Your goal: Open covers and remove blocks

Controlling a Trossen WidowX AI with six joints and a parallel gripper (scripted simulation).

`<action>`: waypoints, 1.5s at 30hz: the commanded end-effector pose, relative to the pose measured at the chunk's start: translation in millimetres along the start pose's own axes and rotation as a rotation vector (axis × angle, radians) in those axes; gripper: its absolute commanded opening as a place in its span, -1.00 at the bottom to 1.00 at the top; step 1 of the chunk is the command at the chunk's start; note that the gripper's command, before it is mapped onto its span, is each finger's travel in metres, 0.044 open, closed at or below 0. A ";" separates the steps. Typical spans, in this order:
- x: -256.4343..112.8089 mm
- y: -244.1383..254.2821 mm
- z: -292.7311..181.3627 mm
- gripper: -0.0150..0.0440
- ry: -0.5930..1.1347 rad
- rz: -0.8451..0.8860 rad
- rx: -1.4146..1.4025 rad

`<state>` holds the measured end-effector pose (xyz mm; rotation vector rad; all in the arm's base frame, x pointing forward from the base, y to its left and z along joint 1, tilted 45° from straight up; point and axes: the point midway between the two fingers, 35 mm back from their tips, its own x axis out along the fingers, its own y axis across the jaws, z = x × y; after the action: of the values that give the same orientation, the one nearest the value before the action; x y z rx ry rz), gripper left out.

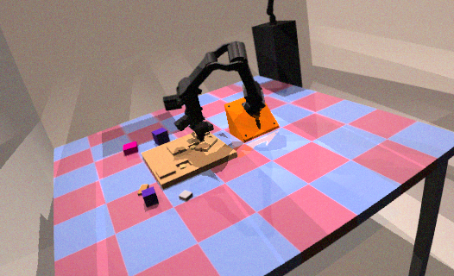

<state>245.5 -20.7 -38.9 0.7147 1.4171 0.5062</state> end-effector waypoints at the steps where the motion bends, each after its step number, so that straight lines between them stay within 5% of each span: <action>1: -0.3 2.5 -6.4 -0.49 0.002 -0.005 -0.006; 45: -0.1 37.7 -39.5 -0.49 0.003 -0.003 -0.004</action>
<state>212.5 7.3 -15.6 0.7010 1.4204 0.5055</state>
